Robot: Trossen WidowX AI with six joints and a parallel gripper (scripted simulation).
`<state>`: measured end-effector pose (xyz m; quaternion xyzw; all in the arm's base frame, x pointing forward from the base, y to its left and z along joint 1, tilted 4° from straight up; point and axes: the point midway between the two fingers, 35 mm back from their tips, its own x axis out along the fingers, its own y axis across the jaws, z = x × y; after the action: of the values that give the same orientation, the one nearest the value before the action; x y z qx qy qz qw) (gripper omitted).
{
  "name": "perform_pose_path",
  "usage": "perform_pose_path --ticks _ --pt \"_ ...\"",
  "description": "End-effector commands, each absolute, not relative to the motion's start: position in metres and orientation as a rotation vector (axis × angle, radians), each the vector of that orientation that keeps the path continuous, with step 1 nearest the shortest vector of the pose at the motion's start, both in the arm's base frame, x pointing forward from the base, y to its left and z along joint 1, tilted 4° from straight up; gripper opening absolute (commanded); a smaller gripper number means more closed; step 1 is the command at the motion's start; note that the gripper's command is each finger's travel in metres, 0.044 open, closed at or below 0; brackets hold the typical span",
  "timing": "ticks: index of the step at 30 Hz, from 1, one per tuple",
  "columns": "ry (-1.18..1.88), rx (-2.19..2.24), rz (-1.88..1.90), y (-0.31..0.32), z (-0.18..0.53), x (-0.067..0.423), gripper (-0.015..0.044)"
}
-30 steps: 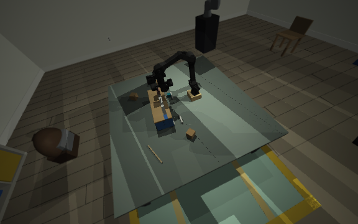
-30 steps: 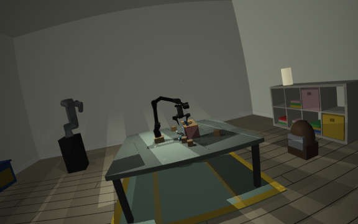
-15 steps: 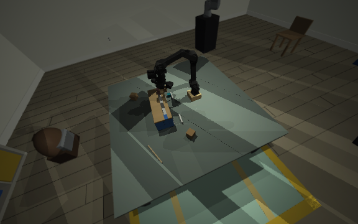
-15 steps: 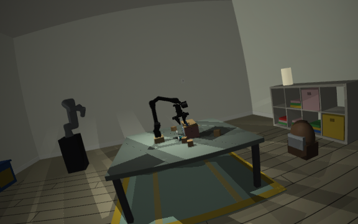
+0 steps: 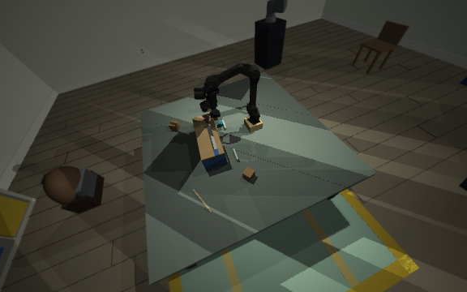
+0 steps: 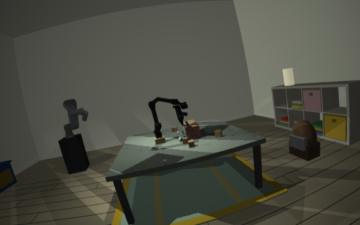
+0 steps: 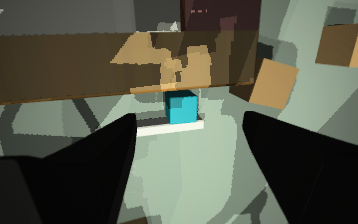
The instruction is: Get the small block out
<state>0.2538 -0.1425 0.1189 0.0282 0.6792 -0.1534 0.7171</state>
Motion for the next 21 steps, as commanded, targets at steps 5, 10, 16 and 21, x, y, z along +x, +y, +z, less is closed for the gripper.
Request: perform_pose_path --ticks 5,10,16,21 --pt "1.042 1.082 -1.056 -0.152 0.127 0.240 0.0285" --pt "0.892 1.336 -1.210 -0.155 0.127 0.237 0.0285" --pt "0.683 1.645 -1.378 -0.157 0.128 0.233 0.0285" --pt "0.490 1.893 -1.505 -0.159 0.128 0.231 0.0285"
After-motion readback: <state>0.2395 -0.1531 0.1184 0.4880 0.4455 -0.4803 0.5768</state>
